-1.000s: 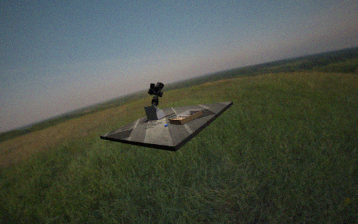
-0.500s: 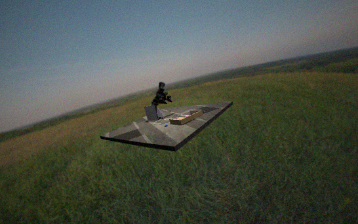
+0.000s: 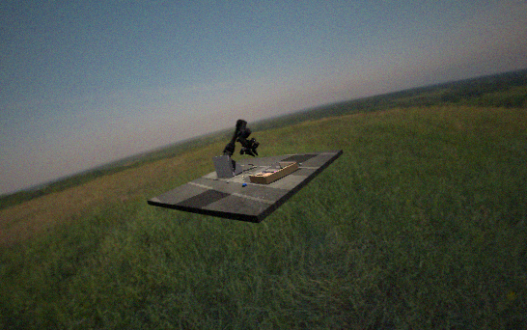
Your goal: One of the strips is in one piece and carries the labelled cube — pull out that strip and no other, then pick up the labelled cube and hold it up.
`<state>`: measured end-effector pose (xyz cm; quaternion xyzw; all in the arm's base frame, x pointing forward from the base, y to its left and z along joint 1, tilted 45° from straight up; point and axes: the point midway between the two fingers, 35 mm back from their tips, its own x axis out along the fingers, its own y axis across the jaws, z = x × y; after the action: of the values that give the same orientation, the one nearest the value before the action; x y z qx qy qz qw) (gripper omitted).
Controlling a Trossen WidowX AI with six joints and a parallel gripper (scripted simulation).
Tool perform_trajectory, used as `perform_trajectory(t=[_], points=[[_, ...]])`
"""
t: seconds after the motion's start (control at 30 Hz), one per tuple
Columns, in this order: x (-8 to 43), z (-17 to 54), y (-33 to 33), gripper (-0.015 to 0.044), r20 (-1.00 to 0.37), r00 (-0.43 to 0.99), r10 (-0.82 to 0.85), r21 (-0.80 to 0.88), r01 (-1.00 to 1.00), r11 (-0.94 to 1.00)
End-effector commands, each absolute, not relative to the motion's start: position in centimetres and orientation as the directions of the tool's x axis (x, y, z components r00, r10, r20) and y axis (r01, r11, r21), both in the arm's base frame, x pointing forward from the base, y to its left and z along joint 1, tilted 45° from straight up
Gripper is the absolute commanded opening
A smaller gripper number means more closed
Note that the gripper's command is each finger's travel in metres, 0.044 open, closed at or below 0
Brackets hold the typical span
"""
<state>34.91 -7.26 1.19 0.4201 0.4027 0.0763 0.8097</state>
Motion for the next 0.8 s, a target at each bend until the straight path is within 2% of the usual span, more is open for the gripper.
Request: perform_trajectory(t=[0.0, 0.07, 0.1, 0.37, 0.77], points=[[37.0, 0.8, -5.0, 0.0059, -0.643, 0.533, 0.550, 0.740, 0.247, 0.626], [37.9, 0.9, -3.6, 0.0006, -0.665, 0.458, 0.590, 0.736, 0.264, 0.624], [38.3, 0.9, -2.8, 0.0000, -0.674, 0.420, 0.608, 0.733, 0.273, 0.623], [39.9, 2.1, 3.0, 0.0000, -0.707, 0.124, 0.696, 0.691, 0.329, 0.644], [40.5, 2.4, 3.9, 0.0000, -0.707, 0.104, 0.699, 0.687, 0.332, 0.646]])
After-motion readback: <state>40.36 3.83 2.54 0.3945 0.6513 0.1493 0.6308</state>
